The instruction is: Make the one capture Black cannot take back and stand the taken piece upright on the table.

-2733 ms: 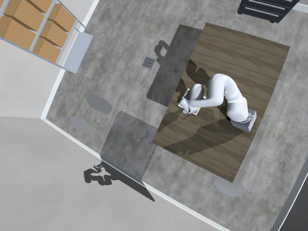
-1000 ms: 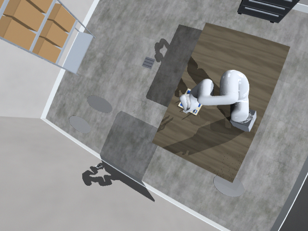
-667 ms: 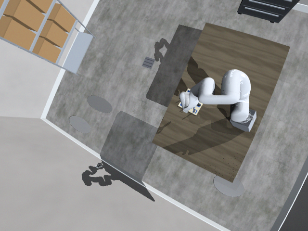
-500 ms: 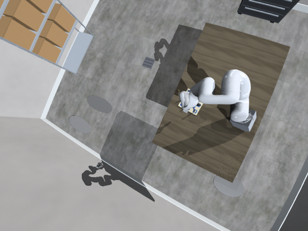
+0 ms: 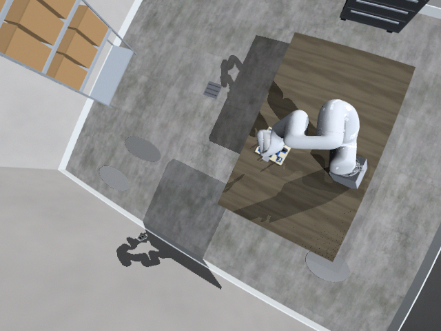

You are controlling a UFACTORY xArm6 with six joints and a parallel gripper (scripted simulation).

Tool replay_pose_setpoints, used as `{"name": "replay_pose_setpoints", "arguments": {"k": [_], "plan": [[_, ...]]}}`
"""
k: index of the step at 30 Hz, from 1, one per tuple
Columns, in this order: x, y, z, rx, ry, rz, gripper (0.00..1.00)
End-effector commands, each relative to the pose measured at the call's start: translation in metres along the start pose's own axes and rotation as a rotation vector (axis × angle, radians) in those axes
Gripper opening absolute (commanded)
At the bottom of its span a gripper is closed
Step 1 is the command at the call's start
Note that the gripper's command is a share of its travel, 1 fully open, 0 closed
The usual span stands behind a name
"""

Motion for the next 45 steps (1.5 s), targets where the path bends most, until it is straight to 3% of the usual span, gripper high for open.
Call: {"name": "replay_pose_setpoints", "arguments": {"k": [1, 13, 19, 45], "plan": [[0.0, -0.008, 0.001, 0.002, 0.0, 0.001, 1.0], [0.0, -0.051, 0.001, 0.002, 0.0, 0.001, 1.0], [0.0, -0.059, 0.001, 0.002, 0.0, 0.001, 1.0], [0.0, -0.061, 0.001, 0.002, 0.0, 0.001, 1.0]]}}
Point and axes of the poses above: the point where the finger pads meet when closed, its own y axis out along the fingers, its own z axis across the jaws, x = y × z, the point moved 5 cm from there along -y, back along the fingers, and after that the axes turned 7 degrees about y, right-handed, at the moved point
